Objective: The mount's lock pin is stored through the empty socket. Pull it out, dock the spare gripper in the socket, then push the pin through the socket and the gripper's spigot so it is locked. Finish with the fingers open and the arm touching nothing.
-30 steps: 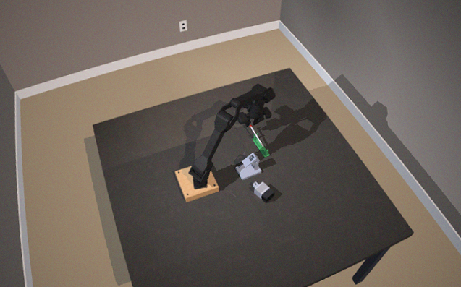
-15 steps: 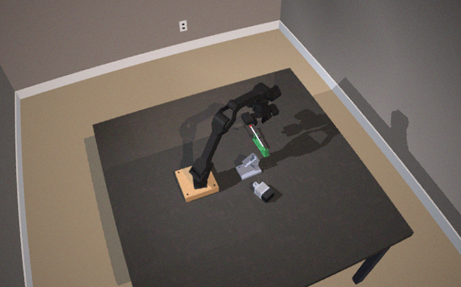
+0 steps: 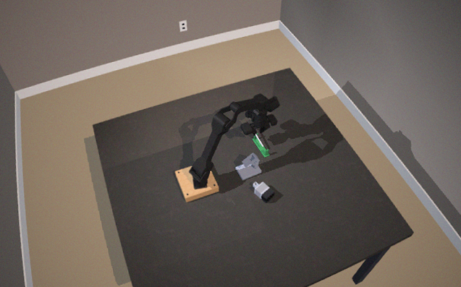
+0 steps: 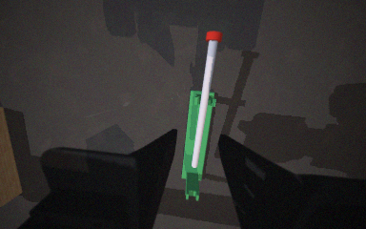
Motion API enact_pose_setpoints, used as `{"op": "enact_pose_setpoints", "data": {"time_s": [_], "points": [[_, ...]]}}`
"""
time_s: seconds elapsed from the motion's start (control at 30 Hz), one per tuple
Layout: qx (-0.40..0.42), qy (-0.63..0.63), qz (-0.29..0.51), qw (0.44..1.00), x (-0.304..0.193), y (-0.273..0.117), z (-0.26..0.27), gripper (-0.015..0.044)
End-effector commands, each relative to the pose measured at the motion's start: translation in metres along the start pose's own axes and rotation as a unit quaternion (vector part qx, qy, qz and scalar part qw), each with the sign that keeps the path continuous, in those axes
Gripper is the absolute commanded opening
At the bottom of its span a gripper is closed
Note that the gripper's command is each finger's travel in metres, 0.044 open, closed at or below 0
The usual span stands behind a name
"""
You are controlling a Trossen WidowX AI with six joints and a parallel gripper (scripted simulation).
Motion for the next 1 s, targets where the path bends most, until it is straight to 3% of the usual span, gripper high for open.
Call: {"op": "enact_pose_setpoints", "data": {"time_s": [0.0, 0.97], "points": [[-0.009, -0.002, -0.002, 1.000, 0.000, 0.004, -0.002, 0.0180], [-0.009, -0.002, -0.002, 1.000, -0.004, 0.051, -0.005, 0.0180]]}}
Point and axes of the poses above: the point midway between the two fingers, 35 mm back from their tips, its own y axis out along the fingers, its own z axis across the jaws, x = y × z, the point moved 1 cm from there along -y, back along the fingers, and after that the axes turned 2 degrees about y, right-handed, at the moved point
